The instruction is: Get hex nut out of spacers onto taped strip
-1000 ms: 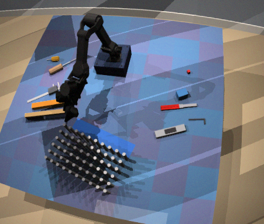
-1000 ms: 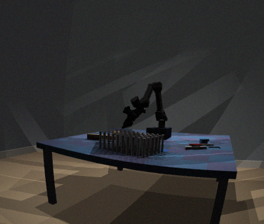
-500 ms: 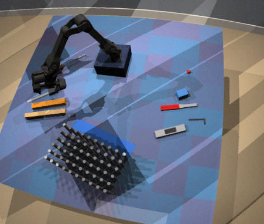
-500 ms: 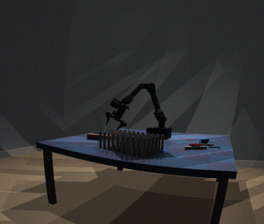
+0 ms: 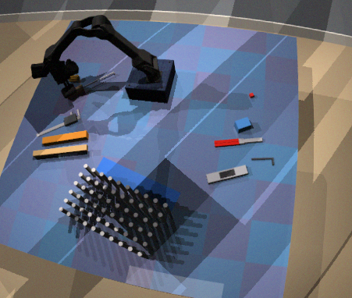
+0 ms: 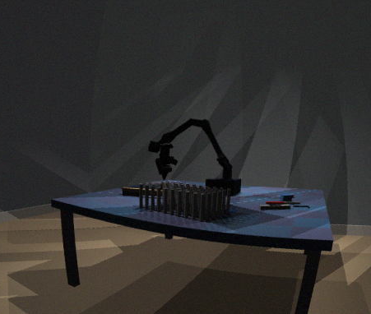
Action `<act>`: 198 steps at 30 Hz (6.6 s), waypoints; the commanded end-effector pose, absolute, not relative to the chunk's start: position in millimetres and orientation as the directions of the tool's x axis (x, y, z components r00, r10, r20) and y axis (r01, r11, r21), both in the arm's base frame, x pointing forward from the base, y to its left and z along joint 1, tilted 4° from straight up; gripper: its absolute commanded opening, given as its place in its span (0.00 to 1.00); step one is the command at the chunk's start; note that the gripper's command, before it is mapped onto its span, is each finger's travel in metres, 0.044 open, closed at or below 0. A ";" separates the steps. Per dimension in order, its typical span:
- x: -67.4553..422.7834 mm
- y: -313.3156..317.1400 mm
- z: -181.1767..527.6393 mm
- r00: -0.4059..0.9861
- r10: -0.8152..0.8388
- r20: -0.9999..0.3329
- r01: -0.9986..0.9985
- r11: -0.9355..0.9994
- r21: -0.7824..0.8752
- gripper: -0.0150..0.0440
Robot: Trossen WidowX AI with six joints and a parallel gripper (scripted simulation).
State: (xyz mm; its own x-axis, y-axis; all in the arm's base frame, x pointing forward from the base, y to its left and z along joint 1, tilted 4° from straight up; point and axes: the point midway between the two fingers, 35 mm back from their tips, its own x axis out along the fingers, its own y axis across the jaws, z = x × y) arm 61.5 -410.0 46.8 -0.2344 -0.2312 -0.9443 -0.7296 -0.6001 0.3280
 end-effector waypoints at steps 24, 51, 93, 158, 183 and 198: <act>45.6 -403.7 42.3 -0.052 -0.069 -0.996 -0.829 -0.553 0.082 1.00; 44.8 -406.1 25.1 -0.052 -0.069 -0.996 -0.829 -0.553 0.082 0.73; 40.9 -407.4 -27.7 -0.053 -0.069 -0.996 -0.829 -0.553 0.082 0.54; 41.3 -407.6 -14.7 -0.055 -0.072 -0.996 -0.443 -0.892 0.089 0.25; 40.2 -408.1 -29.3 -0.056 -0.078 -0.995 -0.448 -0.889 0.095 0.34; 40.4 -408.2 -26.4 -0.056 -0.078 -0.995 -0.448 -0.889 0.095 1.00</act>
